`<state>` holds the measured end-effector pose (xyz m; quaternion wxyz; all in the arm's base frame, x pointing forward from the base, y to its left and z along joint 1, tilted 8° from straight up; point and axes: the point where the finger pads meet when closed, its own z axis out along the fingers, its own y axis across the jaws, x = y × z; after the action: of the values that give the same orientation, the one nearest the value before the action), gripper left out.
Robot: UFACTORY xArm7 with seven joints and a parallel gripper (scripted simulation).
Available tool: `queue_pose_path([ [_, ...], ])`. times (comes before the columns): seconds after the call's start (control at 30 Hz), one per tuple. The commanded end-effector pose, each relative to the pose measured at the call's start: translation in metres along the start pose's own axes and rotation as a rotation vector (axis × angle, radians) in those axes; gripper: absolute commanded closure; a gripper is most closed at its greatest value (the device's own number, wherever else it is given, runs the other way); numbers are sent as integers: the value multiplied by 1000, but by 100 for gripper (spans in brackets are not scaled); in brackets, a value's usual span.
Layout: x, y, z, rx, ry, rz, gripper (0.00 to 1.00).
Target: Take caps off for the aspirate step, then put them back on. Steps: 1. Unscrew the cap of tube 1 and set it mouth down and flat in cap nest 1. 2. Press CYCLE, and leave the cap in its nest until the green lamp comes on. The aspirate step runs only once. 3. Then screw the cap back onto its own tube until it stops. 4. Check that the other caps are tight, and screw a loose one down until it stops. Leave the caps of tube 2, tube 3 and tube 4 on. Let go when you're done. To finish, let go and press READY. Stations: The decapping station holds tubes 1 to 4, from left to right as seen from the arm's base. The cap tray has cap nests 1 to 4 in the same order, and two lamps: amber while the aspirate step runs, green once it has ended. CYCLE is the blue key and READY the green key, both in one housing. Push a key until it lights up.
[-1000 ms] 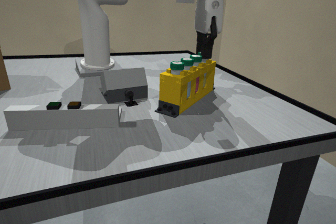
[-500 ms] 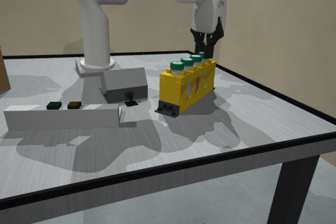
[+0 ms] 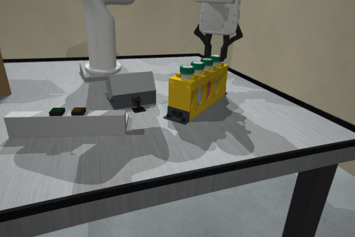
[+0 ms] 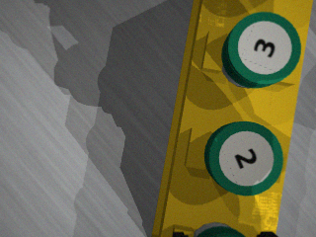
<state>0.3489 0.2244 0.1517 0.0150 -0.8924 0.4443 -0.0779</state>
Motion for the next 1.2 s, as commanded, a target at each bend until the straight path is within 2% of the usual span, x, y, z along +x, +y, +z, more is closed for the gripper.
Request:
queue_pose_path([
  [0.0, 1, -1, -1, 16, -28, -277, 100],
  [0.23, 1, -1, -2, 21, -25, -593, 100],
  [0.5, 1, -1, -1, 21, -26, -602, 100],
  [0.53, 1, -1, -1, 21, -26, -602, 54],
  [0.93, 1, -1, -2, 21, -26, -602, 54],
  [1.03, 1, -1, -2, 18, -28, -352, 54],
  [1.17, 1, -1, -1, 15, -30, -173, 54],
])
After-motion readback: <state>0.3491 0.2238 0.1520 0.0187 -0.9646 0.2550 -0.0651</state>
